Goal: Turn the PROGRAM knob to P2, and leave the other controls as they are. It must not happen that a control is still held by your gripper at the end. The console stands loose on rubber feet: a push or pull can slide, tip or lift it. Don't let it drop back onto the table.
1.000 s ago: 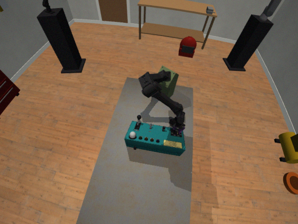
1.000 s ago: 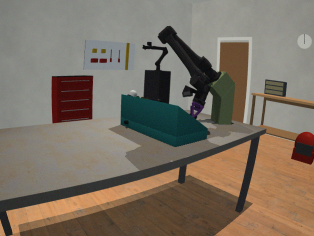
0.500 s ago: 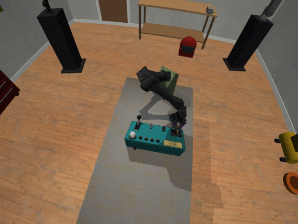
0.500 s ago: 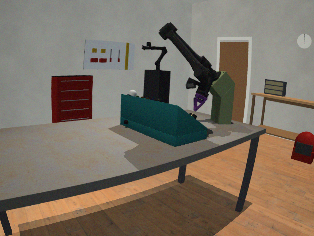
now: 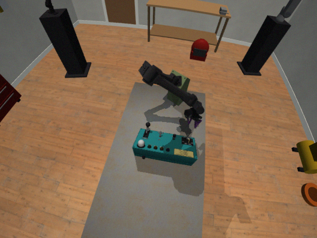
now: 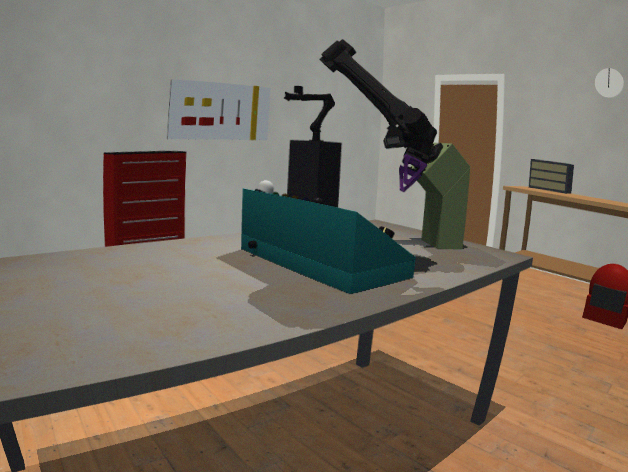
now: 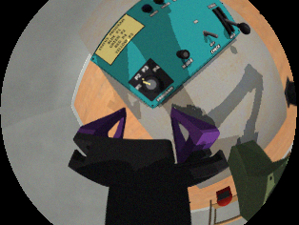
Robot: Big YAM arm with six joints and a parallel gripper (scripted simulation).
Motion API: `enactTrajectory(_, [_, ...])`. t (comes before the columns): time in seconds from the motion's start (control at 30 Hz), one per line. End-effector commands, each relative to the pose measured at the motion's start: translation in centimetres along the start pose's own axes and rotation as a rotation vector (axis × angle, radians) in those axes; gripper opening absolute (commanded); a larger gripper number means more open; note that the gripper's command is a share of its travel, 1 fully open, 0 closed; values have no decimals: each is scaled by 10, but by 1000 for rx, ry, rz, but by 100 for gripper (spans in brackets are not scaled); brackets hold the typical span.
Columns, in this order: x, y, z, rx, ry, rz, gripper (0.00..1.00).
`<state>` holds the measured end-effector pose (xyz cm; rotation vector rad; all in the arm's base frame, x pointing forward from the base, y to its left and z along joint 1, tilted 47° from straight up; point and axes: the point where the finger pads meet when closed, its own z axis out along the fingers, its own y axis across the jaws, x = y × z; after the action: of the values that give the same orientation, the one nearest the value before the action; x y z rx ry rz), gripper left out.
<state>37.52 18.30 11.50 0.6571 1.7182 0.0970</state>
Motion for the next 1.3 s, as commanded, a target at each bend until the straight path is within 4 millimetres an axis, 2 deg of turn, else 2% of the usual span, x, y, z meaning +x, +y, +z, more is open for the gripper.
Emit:
enactTrajectory(0.0, [3, 4, -6, -1, 10, 23, 70])
enactTrajectory(0.07, [3, 4, -7, -4, 11, 24, 70])
enactTrajectory(0.1, [3, 4, -7, -1, 10, 25, 100])
enactTrajectory(1.27, [2, 4, -6, -2, 7, 30, 100])
